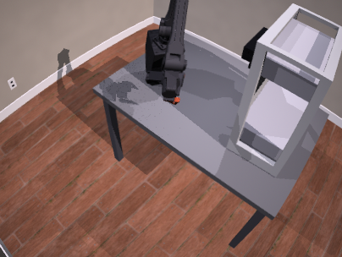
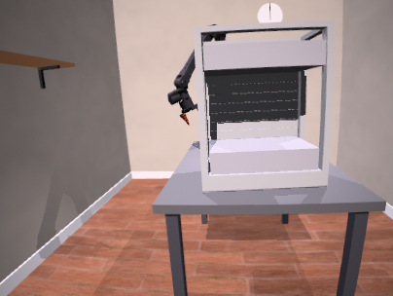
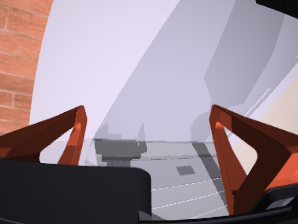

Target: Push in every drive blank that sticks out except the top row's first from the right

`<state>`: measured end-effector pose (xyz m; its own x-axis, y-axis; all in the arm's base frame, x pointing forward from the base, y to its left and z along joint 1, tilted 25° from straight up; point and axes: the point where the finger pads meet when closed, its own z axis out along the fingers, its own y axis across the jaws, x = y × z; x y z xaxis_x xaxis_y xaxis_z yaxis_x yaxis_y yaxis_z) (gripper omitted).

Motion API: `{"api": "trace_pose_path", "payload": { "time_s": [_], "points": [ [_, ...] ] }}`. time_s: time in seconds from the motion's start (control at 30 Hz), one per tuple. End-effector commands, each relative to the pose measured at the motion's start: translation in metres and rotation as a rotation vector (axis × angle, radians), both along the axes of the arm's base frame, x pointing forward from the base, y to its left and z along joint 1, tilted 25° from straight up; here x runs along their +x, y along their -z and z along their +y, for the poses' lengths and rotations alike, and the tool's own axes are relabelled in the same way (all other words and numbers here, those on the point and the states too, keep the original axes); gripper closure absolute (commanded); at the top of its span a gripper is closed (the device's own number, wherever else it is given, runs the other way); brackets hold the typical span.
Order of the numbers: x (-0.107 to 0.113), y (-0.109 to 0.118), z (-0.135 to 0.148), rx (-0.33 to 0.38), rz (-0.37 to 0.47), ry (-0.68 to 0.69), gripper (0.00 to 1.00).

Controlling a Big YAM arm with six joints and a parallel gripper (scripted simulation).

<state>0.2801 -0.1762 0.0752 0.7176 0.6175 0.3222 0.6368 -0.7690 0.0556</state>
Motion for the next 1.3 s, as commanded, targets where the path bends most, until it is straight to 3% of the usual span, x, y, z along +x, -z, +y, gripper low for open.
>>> {"api": "trace_pose_path", "payload": {
  "time_s": [0.0,1.27],
  "points": [
    [0.001,-0.0023,-0.0011,-0.004,-0.005,0.0,0.0],
    [0.0041,-0.0081,-0.0024,-0.02,-0.023,-0.003,0.0]
  ]
}}
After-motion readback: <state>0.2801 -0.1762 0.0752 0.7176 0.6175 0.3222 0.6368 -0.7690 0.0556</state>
